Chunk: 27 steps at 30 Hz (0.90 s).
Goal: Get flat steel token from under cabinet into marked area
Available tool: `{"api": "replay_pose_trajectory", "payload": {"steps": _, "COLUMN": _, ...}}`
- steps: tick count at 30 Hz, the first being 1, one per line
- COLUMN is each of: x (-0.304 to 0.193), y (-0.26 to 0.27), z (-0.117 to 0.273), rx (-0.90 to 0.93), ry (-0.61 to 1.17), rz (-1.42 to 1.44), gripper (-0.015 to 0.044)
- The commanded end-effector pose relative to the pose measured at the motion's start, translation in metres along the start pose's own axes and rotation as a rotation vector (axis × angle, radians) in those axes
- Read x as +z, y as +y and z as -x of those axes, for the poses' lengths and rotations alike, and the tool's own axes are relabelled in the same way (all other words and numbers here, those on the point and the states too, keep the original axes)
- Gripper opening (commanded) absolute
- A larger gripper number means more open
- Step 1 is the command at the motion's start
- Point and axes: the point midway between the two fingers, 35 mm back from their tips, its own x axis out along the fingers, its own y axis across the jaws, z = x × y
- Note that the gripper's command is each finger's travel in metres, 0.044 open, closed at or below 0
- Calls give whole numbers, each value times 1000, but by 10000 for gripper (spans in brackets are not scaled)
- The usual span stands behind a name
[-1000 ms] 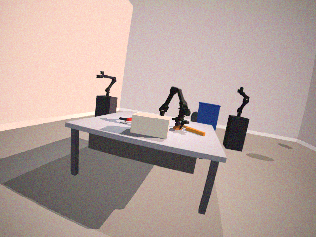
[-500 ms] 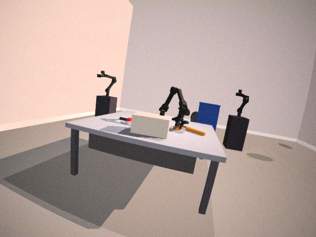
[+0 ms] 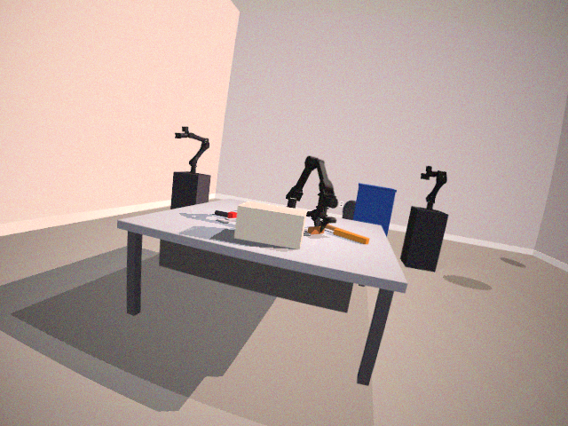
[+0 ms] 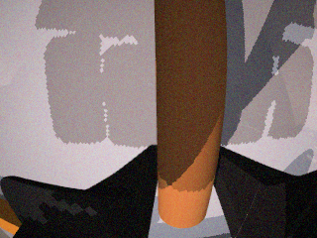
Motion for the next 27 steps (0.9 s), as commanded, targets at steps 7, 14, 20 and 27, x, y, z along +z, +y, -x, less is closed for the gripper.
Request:
{"api": "replay_pose_trajectory", "payload": {"steps": 7, "x": 20, "y": 0, "z": 0, "rx": -1, "ry": -3, "rz": 1, "gripper": 0}}
{"api": "replay_pose_trajectory", "payload": {"steps": 14, "x": 33, "y": 0, "z": 0, "rx": -1, "ry": -4, "rz": 1, "gripper": 0}}
{"api": "replay_pose_trajectory", "payload": {"steps": 20, "x": 45, "y": 1, "z": 1, "rx": -1, "ry": -5, "rz": 1, "gripper": 0}}
{"api": "replay_pose_trajectory", "payload": {"steps": 27, "x": 58, "y": 1, "z": 1, "rx": -1, "ry": -6, "rz": 1, "gripper": 0}}
